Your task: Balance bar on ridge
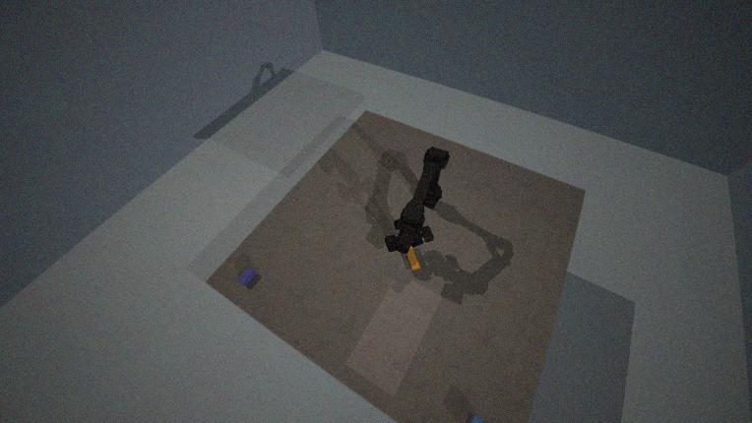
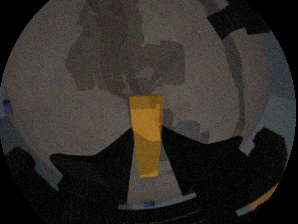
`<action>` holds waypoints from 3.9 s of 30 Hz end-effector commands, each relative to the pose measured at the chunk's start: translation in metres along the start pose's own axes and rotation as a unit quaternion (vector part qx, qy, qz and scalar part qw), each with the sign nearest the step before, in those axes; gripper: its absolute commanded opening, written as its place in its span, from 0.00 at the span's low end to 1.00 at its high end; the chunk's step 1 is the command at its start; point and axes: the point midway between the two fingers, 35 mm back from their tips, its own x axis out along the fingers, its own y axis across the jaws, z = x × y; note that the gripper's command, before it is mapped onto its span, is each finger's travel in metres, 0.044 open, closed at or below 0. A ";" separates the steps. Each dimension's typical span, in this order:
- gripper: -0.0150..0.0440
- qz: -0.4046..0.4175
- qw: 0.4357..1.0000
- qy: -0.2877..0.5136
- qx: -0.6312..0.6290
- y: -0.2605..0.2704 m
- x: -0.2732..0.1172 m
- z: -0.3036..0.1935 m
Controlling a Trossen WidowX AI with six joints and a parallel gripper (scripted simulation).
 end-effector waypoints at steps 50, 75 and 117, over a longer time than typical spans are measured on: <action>0.54 0.000 1.000 0.000 0.000 0.000 0.000 0.000; 0.61 0.000 1.000 0.000 0.000 0.000 0.000 0.000; 1.00 0.000 1.000 0.000 0.000 0.000 -0.100 0.000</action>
